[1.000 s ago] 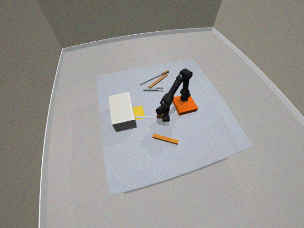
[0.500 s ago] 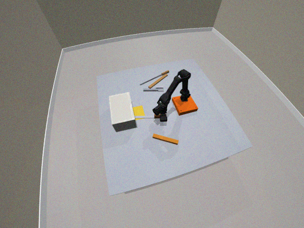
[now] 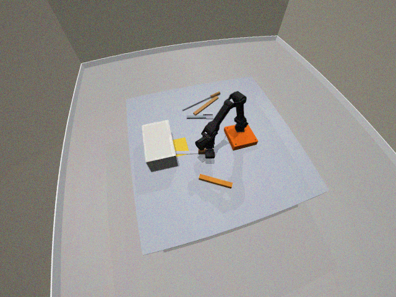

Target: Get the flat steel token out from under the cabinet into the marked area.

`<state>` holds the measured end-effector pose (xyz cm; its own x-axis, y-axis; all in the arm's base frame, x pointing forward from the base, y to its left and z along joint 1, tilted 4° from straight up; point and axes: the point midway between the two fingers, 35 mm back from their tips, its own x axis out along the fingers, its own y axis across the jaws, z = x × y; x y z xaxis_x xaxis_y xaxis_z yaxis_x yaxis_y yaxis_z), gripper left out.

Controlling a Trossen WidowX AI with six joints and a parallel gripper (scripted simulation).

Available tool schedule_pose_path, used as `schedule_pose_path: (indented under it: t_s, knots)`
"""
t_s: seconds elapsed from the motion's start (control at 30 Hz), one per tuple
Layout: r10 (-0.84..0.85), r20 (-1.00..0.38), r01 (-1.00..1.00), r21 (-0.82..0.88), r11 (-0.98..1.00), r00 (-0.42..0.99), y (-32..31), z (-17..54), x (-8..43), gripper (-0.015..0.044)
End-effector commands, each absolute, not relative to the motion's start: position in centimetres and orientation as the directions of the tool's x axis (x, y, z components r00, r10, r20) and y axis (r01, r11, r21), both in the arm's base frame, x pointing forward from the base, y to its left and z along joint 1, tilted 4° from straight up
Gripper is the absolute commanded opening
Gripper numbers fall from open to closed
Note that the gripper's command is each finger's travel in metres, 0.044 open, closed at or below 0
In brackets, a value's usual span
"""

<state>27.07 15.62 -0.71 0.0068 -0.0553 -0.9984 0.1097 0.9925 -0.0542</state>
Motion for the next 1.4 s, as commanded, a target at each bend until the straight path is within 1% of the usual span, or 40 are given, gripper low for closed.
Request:
schedule_pose_path:
  t_s: [0.0,1.37]
  knots:
    - [-0.051,-0.999,0.110,-0.051,0.993,0.005,15.6,-0.7,27.8,0.0000]
    - [-0.052,-0.999,0.110,-0.051,0.993,0.009,15.2,-0.5,32.7,0.0000]
